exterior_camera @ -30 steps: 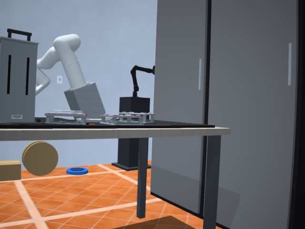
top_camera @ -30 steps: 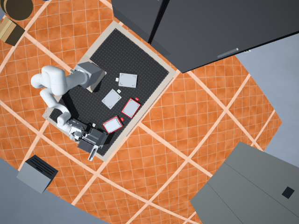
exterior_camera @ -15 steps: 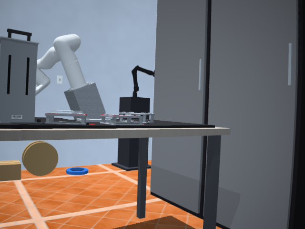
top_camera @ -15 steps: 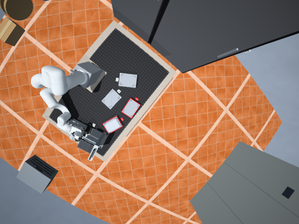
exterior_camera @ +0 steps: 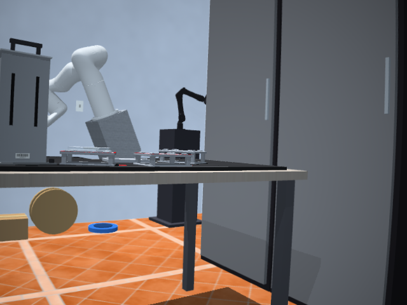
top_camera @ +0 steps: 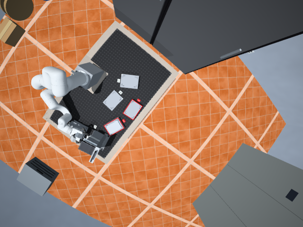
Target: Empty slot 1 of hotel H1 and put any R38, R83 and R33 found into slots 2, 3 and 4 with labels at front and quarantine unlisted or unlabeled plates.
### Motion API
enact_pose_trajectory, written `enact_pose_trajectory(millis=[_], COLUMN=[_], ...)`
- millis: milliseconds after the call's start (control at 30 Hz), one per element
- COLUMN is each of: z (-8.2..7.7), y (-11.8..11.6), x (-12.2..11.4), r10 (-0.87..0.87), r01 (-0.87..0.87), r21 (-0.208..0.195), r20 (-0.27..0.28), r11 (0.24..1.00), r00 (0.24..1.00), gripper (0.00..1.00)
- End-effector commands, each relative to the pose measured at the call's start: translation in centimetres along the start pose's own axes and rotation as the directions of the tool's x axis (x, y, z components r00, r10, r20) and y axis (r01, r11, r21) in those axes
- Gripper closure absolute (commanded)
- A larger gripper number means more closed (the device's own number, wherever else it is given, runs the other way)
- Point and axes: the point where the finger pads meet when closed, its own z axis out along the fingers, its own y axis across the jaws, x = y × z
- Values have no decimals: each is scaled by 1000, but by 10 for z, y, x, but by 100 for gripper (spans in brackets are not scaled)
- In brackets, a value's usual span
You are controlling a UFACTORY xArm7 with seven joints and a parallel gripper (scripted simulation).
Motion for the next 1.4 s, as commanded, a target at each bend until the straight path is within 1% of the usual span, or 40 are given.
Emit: enact_pose_trajectory(millis=[0,200,267,767,833,1367], z=[-5,-15,-15,-40,-40,-65], y=[0,0,0,0,0,0], x=[2,2,2,2,2,2], r10=[-3,-3,-3,-3,-3,-3], r01=[3,3,3,3,3,3], r21=[0,0,0,0,0,0], r20=[-1,-1,-1,-1,-1,0], r11=[1000,1000,1000,1000,1000,1000], r00=[1000,1000,1000,1000,1000,1000], gripper=[100,100,100,100,100,100])
